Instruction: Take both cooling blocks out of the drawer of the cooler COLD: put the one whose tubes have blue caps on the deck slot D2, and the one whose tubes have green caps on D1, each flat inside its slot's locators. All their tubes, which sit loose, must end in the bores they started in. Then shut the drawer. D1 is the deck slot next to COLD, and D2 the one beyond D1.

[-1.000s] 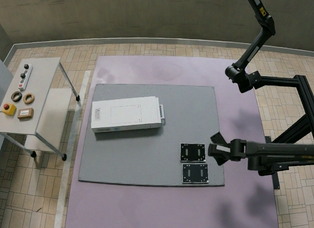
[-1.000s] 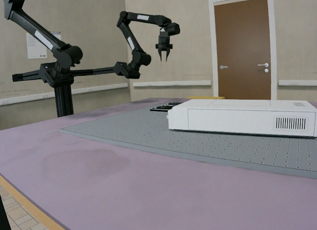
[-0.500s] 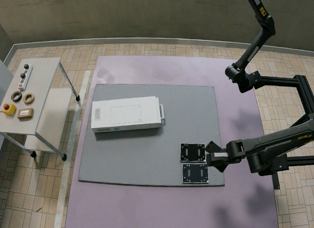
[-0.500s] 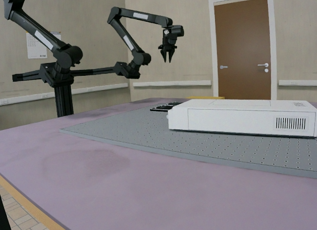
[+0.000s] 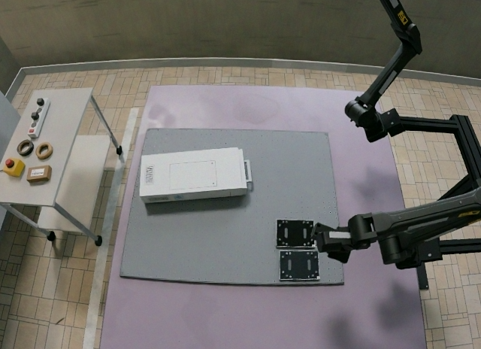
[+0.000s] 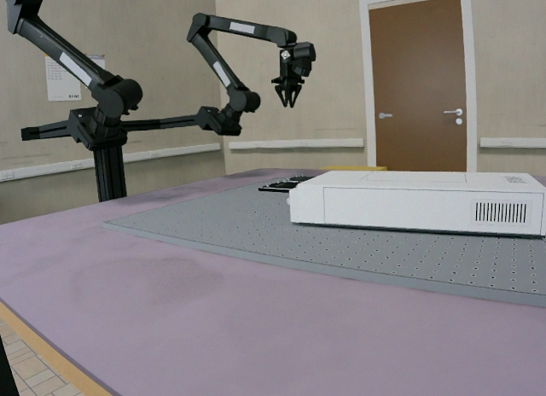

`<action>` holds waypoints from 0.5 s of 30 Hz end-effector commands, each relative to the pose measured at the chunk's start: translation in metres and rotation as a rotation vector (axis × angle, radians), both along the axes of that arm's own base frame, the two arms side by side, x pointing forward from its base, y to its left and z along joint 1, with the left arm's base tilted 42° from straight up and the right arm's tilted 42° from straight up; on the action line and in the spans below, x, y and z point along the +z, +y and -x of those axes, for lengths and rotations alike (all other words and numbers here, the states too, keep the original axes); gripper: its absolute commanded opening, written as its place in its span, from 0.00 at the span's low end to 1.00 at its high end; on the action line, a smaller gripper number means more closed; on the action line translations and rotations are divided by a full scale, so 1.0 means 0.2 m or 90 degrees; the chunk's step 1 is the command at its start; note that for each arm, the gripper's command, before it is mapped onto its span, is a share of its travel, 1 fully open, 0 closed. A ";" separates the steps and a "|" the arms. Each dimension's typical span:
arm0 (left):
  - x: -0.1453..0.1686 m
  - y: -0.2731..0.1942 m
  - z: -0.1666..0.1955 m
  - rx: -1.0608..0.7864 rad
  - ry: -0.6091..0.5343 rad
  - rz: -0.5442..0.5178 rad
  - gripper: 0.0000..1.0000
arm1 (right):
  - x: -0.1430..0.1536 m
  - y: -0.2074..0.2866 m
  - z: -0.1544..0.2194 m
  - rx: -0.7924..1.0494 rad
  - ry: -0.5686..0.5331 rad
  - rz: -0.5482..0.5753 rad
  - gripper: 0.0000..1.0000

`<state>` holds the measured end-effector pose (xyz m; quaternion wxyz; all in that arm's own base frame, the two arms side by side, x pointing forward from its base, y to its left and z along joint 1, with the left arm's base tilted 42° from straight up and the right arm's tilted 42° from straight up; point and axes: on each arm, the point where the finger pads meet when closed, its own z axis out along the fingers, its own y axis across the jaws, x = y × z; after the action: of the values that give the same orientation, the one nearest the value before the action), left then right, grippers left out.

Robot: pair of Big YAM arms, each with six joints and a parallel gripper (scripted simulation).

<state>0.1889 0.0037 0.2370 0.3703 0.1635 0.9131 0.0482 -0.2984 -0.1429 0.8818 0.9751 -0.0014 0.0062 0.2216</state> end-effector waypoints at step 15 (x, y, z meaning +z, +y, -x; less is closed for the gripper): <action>0.15 -0.02 -0.02 0.213 -0.011 0.117 0.28 | 0.01 -0.03 0.05 -0.001 -0.010 -0.004 0.00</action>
<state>0.1917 0.0038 0.2380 0.3629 0.0208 0.9313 0.0233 -0.2984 -0.1429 0.8818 0.9751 -0.0014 0.0062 0.2216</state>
